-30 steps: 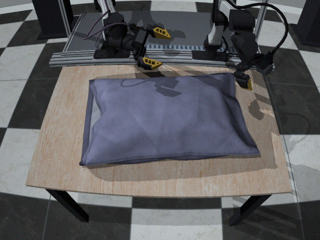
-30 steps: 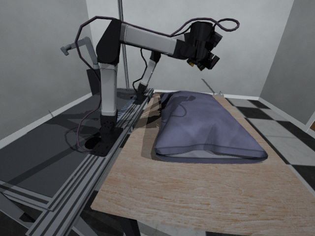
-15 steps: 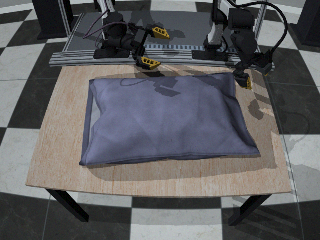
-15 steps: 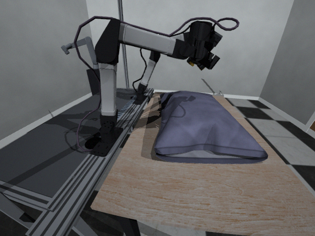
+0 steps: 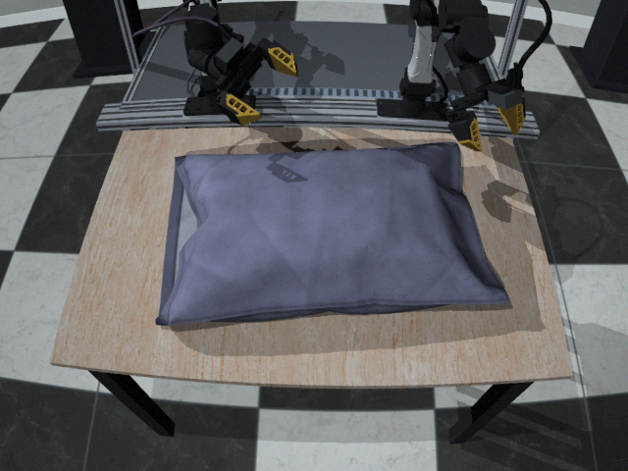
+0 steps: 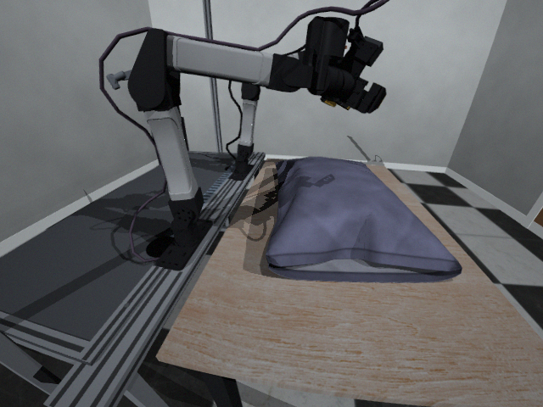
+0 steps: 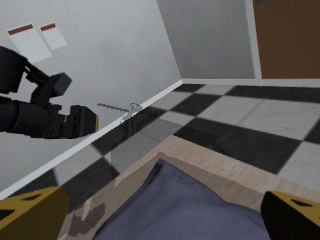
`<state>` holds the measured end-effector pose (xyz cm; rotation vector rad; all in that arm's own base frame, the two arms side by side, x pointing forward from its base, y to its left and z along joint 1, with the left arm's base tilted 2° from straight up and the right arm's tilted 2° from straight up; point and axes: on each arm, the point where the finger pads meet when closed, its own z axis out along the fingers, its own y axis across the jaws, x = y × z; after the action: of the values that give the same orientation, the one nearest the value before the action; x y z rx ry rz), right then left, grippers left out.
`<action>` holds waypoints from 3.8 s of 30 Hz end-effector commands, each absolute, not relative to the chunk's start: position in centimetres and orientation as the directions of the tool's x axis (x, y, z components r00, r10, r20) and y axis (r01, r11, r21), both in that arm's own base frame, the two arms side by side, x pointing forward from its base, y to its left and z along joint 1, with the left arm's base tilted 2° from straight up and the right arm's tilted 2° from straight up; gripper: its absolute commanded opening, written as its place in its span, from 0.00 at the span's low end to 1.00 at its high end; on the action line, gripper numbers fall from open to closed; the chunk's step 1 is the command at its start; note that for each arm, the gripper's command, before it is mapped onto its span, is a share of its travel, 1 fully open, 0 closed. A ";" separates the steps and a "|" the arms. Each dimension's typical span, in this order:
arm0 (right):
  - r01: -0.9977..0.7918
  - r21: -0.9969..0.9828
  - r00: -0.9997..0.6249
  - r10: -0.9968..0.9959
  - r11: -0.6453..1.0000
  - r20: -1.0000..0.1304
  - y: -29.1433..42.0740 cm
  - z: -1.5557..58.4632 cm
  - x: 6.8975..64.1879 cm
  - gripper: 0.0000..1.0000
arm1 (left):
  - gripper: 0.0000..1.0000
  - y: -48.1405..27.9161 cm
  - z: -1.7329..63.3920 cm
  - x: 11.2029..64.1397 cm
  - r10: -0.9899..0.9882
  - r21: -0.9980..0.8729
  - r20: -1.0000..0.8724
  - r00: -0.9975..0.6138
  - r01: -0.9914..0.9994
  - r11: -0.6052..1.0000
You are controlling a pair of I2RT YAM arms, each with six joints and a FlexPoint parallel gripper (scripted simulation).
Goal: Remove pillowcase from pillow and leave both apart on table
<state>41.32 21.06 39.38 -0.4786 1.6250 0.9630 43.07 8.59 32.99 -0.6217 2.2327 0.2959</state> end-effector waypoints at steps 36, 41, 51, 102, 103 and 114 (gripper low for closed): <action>0.042 -0.025 0.009 -0.025 0.999 -1.000 -0.8 40.3 36.8 1.00 | 1.00 -0.7 40.9 37.0 0.022 0.024 -0.998 0.052 0.034 0.999; -0.010 0.010 0.069 0.010 1.000 -0.998 0.2 42.7 36.4 1.00 | 1.00 0.0 40.0 36.8 -0.010 -0.010 -1.000 0.001 -0.001 1.000; -0.021 0.006 0.055 0.007 1.000 -0.998 0.5 42.5 36.4 1.00 | 0.40 0.3 38.9 37.7 -0.011 -0.010 -0.999 -0.032 -0.013 1.000; 0.009 -0.011 0.022 -0.011 1.000 -1.000 -0.2 41.2 37.5 1.00 | 0.45 5.0 30.7 26.8 -0.246 -0.185 -0.877 -0.414 -0.181 0.966; 0.009 -0.011 0.022 -0.011 1.000 -1.000 -0.2 41.2 37.5 1.00 | 0.45 5.2 30.3 26.2 -0.262 -0.194 -0.866 -0.426 -0.197 0.961; 0.009 -0.011 0.022 -0.011 1.000 -1.000 -0.2 41.2 37.5 1.00 | 0.45 7.0 26.3 19.8 -0.471 -0.277 -0.731 -0.493 -0.417 0.866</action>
<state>37.50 -0.01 40.26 -0.0001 1.5692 0.0009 22.31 7.27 29.32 -0.5359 2.0491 -0.0268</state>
